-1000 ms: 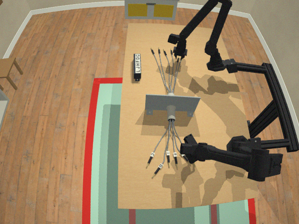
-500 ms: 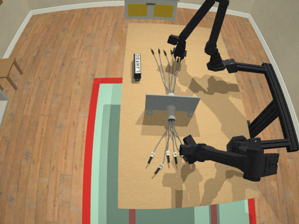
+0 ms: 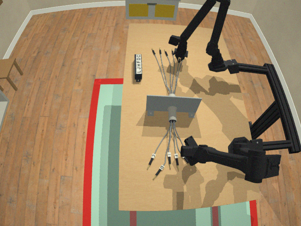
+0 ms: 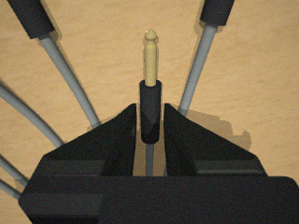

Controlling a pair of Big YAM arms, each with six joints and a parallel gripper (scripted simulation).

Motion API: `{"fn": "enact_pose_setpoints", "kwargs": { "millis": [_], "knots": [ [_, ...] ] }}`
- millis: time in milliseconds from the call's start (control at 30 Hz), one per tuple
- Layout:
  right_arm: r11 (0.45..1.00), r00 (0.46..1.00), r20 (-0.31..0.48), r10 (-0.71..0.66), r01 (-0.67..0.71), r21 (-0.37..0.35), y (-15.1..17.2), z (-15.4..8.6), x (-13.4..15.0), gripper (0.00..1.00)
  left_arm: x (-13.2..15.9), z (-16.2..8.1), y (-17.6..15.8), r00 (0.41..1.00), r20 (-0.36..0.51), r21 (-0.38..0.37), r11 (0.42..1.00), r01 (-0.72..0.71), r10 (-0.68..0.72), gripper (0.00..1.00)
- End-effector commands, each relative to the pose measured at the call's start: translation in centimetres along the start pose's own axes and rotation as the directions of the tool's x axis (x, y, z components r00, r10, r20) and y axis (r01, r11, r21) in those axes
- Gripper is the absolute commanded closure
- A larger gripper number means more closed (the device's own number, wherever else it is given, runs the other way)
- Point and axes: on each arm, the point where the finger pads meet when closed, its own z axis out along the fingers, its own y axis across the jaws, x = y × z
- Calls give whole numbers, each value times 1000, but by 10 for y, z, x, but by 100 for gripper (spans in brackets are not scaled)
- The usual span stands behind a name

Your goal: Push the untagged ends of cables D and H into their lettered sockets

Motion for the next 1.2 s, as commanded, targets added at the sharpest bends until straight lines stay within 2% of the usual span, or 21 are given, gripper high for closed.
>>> {"fn": "enact_pose_setpoints", "kwargs": {
  "millis": [0, 33, 67, 300, 400, 567, 867, 1000, 1167],
  "knots": [
    [1000, 1000, 1, 2, -2, 7, 4, 3, -2, 82, -1, 0, 2, 1000, 3, -3, 1000, 2, -2, 94],
    [1000, 1000, 1, 2, -2, 7, 4, 3, -2, 84, -1, 0, 2, 1000, 3, -3, 1000, 2, -2, 100],
    [1000, 1000, 1, 2, -2, 7, 4, 3, -2, 85, 2, 4, 0, 1000, -4, 4, 1000, 5, -5, 95],
    [1000, 1000, 7, 18, -18, 12, 4, 4, -5, 95, 2, 4, 0, 1000, -4, 4, 1000, 5, -5, 95],
    [1000, 1000, 7, 18, -18, 12, 4, 4, -5, 95, -1, 0, 1, 1000, 3, -3, 1000, 2, -2, 95],
    [1000, 1000, 2, 8, -8, -14, 10, -21, 0, 95, -1, 0, 1, 1000, 3, -3, 1000, 2, -2, 95],
    [1000, 1000, 0, 9, -9, -15, 8, -103, 0, 95, -1, 0, 1, 1000, 3, -3, 1000, 2, -2, 95],
    [1000, 1000, 0, 10, -10, -15, 8, -107, 0, 95, -1, 0, 1, 1000, 3, -3, 1000, 2, -2, 95],
    [999, 999, -4, 39, -39, -22, 28, -99, 8, 95, -1, 0, 1, 1000, 3, -3, 1000, 2, -2, 95]
  ]
}}
